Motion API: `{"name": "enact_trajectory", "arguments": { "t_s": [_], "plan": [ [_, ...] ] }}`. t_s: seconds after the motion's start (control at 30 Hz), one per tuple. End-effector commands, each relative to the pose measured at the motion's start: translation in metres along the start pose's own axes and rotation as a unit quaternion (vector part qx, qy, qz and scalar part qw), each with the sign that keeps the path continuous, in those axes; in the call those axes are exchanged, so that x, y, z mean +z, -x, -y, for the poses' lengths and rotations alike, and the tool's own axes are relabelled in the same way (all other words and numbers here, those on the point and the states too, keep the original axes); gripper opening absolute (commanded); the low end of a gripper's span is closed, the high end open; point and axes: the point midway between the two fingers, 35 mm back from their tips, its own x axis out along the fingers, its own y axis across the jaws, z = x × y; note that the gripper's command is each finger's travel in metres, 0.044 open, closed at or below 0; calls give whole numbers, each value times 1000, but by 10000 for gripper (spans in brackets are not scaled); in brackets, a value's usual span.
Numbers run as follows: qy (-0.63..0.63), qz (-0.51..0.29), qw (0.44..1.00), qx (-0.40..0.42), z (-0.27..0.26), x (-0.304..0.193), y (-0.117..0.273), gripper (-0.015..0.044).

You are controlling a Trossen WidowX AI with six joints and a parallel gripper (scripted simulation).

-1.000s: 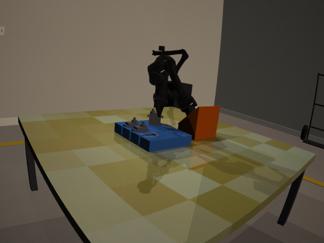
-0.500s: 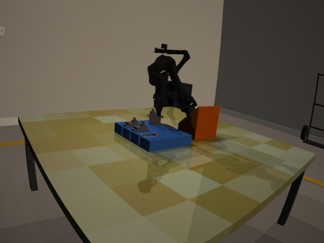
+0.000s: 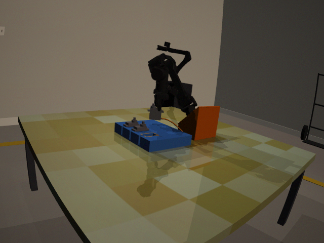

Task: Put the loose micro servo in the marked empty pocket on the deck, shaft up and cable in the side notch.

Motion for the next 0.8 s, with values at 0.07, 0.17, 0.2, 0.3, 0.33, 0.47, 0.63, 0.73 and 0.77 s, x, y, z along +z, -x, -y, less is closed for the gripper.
{"name": "enact_trajectory", "arguments": {
  "t_s": [0.07, 0.17, 0.2, 0.3, 0.33, 0.47, 0.63, 0.73, 0.77],
  "plan": [
    [-3, 0, 1000, -2, 0, -1, 4, 0],
    [-3, 0, 1000, -2, 4, -6, 4, 0],
    [-3, 0, 1000, -3, 6, -9, 4, 0],
    [-4, -1, 1000, -3, 13, -19, 4, 0],
    [-4, -1, 1000, -3, 16, -23, 4, 0],
    [-4, -1, 1000, -3, 27, -37, 4, 0],
    [-4, -1, 1000, -3, 31, -38, 4, 0],
    [-4, -1, 1000, -3, 39, -33, 4, 0],
    [-4, -1, 1000, -3, 43, -30, 4, 0]
  ]
}}
